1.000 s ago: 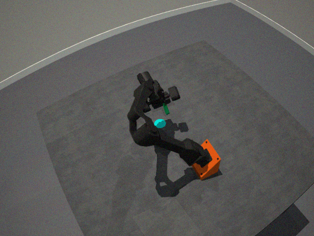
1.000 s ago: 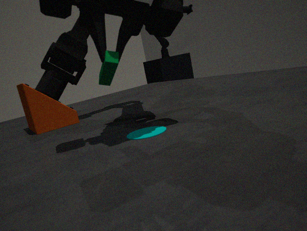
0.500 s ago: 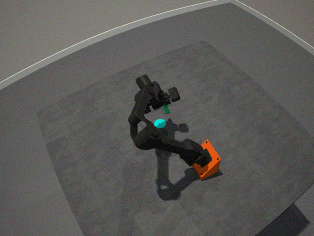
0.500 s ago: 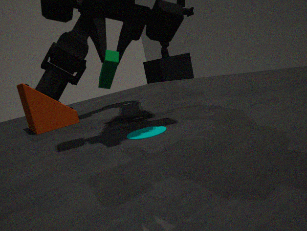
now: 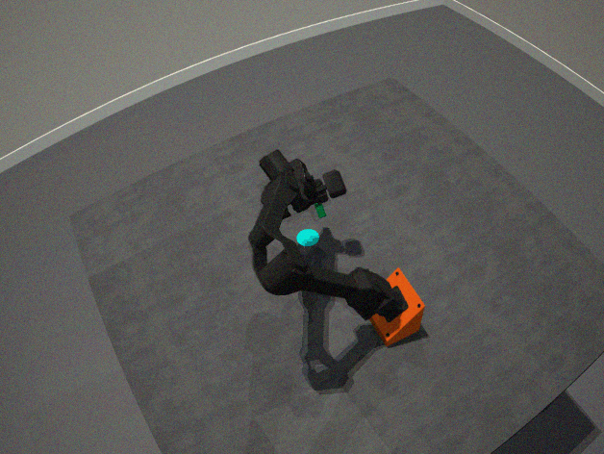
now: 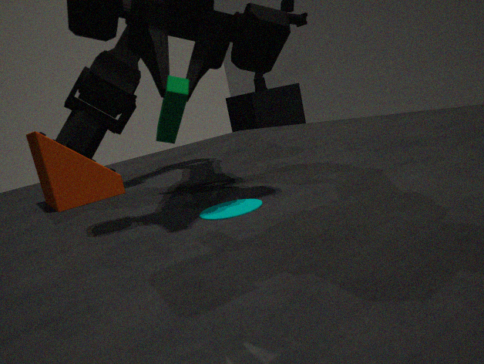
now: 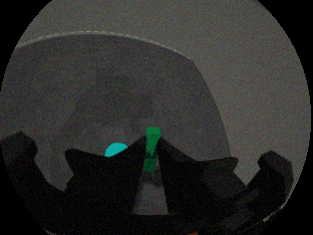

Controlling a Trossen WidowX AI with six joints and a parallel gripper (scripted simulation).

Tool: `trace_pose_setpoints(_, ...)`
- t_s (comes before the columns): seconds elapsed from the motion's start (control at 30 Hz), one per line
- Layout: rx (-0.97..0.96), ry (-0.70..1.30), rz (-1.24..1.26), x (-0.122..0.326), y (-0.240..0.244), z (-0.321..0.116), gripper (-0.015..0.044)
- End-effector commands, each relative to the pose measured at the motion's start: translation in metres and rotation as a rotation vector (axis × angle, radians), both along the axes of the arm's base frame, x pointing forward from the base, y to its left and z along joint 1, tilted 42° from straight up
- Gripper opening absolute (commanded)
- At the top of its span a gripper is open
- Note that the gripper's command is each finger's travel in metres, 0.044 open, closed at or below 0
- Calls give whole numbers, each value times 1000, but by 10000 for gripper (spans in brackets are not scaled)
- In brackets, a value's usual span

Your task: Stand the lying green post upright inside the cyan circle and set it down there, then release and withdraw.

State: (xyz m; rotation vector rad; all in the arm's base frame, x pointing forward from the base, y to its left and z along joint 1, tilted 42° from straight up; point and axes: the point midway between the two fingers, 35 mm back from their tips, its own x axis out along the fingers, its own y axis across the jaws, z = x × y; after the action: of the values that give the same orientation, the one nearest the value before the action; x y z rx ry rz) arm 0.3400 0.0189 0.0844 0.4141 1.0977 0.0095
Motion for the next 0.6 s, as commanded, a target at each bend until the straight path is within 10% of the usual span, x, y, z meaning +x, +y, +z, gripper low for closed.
trace_pose_setpoints(0.0,-10,-30,-19,0,-1,3,22)
trace_pose_setpoints(0.57,-30,-126,-78,0,1,5,22)
